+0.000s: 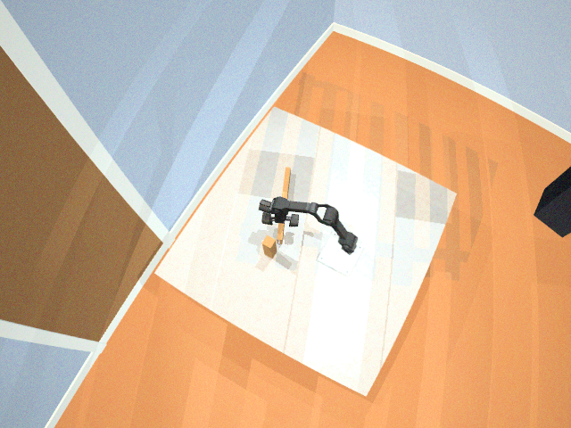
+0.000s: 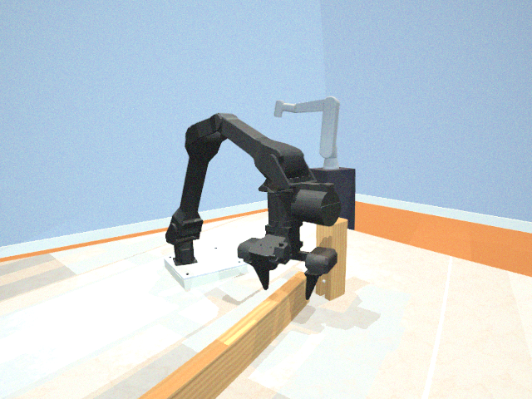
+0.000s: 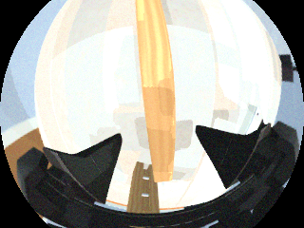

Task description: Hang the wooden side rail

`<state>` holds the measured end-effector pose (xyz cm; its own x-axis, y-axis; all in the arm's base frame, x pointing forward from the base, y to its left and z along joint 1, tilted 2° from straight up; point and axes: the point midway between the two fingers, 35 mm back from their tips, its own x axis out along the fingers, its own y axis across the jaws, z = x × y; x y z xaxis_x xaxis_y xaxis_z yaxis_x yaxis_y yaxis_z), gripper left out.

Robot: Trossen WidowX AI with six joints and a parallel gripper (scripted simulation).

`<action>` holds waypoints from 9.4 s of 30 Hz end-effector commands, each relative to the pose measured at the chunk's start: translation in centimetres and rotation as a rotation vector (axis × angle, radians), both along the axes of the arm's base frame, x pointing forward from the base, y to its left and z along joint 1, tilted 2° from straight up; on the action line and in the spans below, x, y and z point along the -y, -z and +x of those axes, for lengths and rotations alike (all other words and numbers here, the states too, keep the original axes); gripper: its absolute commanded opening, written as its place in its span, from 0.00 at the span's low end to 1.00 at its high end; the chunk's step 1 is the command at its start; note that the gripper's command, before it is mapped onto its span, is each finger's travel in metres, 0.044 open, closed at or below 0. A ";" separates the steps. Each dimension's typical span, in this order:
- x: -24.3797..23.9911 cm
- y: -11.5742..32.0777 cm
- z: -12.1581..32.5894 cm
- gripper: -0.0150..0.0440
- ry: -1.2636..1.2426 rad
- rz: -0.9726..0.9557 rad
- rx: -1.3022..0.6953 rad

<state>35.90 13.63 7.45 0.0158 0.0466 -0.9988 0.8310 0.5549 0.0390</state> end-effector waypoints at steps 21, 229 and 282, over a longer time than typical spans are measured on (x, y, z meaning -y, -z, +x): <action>0.0 3.8 -0.1 1.00 0.006 -0.004 0.001; 0.8 2.2 -1.6 0.25 0.451 0.002 -0.020; 0.8 1.3 -1.6 0.25 0.451 0.002 -0.020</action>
<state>34.17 12.78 5.57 0.0054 0.0386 -0.9992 0.9885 0.1508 0.0112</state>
